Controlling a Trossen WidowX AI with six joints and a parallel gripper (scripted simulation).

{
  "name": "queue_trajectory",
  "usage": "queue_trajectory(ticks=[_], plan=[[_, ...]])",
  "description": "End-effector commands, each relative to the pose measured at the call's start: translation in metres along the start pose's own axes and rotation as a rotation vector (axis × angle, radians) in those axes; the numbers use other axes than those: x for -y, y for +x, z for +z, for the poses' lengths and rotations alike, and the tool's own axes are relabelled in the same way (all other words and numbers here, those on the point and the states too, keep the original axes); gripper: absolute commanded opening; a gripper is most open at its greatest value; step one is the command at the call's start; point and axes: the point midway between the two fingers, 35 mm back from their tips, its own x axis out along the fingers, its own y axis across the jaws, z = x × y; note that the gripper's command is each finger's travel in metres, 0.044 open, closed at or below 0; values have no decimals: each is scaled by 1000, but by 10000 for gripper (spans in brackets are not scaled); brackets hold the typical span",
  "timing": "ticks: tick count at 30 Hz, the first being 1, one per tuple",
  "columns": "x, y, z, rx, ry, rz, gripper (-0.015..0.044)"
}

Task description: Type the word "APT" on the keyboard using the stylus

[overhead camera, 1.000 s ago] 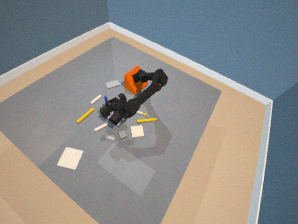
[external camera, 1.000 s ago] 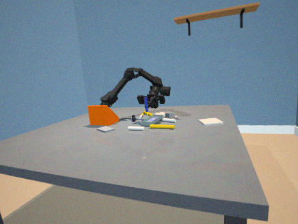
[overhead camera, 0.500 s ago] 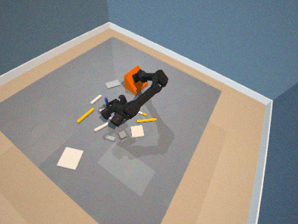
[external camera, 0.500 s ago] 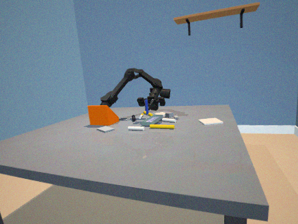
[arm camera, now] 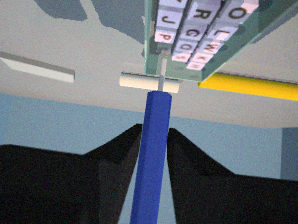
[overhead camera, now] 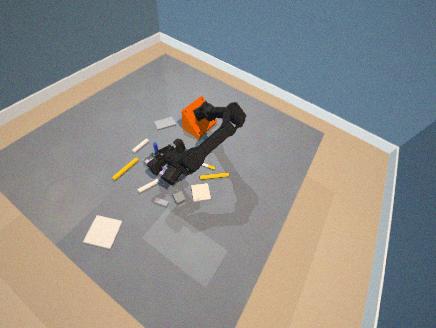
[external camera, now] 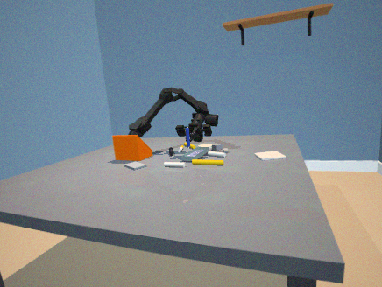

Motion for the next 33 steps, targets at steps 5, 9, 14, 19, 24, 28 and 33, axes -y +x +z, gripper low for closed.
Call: queue_trajectory(ticks=[5, 9, 14, 19, 24, 28, 33], plan=[[-1, 3, 1, -2, 6, 4, 81], [-1, 3, 1, -2, 6, 4, 81], [-1, 3, 1, -2, 6, 4, 81], [-1, 3, 2, -2, 6, 4, 81], [-1, 4, 4, -2, 6, 4, 81], [-1, 5, 6, -1, 6, 4, 81], [-1, 6, 7, -1, 5, 4, 81]])
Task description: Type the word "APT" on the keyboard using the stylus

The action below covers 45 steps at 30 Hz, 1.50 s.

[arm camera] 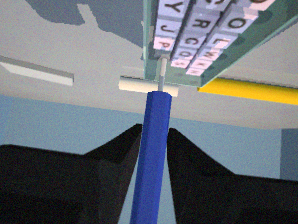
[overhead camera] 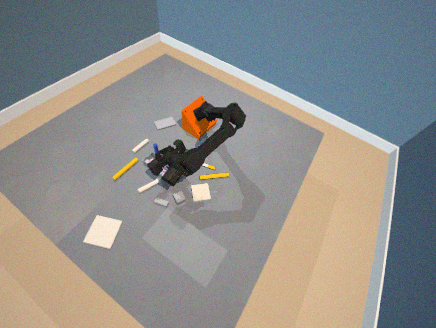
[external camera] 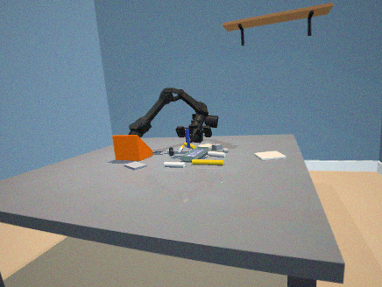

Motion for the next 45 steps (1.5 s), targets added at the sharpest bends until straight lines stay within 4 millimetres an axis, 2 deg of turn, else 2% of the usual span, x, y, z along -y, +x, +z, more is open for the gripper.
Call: queue_trajectory(ticks=[1, 45], plan=[[-1, 3, 2, -2, 5, 7, 81], [-1, 9, 12, -1, 5, 7, 81]])
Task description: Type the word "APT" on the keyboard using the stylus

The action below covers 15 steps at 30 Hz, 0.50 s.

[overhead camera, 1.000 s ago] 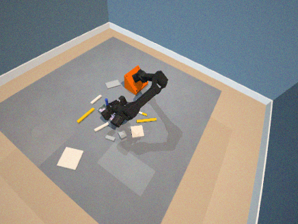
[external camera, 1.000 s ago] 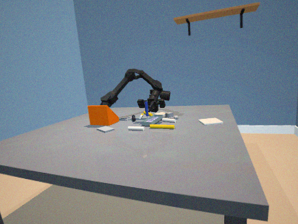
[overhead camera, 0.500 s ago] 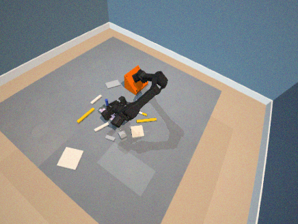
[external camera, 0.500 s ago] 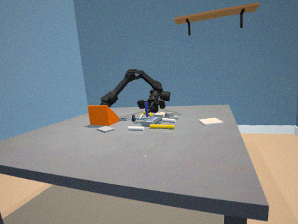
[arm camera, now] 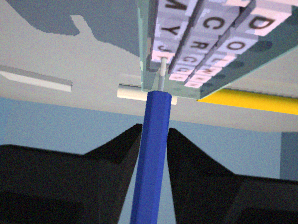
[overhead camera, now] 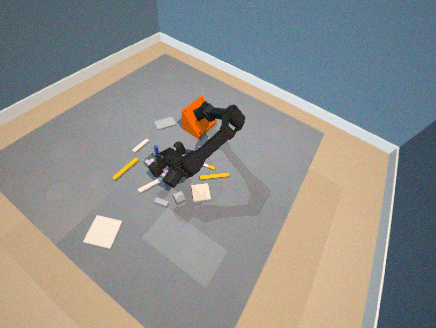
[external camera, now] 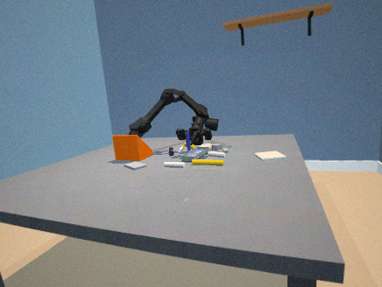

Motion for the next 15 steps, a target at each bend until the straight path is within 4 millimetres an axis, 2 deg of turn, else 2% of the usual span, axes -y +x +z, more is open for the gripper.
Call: queue_trajectory(ticks=[1, 8, 15], plan=[[-1, 2, -1, 0, 5, 7, 81], [-1, 0, -4, 0, 5, 7, 81], [-1, -17, -33, -1, 5, 7, 81]])
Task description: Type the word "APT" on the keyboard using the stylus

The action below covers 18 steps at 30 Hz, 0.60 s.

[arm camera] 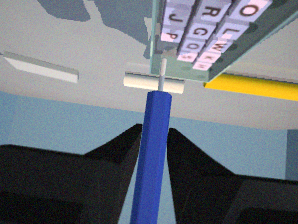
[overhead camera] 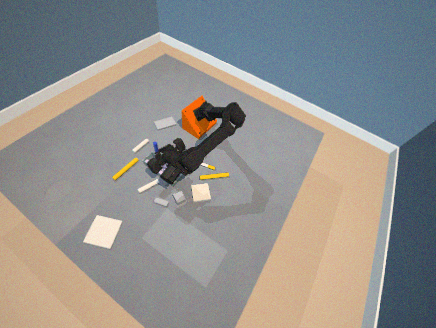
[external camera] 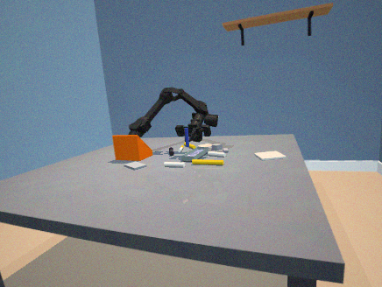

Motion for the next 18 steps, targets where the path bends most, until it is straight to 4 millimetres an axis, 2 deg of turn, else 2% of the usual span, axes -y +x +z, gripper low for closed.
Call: queue_trajectory(ticks=[1, 9, 12, 15, 18], plan=[[2, -11, -15, -3, 5, -16, 81], [1, -7, -13, -2, 9, -6, 84], [1, -7, -13, -2, 9, -6, 64], [2, -10, -12, -2, 9, -6, 0], [7, -17, -9, -1, 9, -7, 0]])
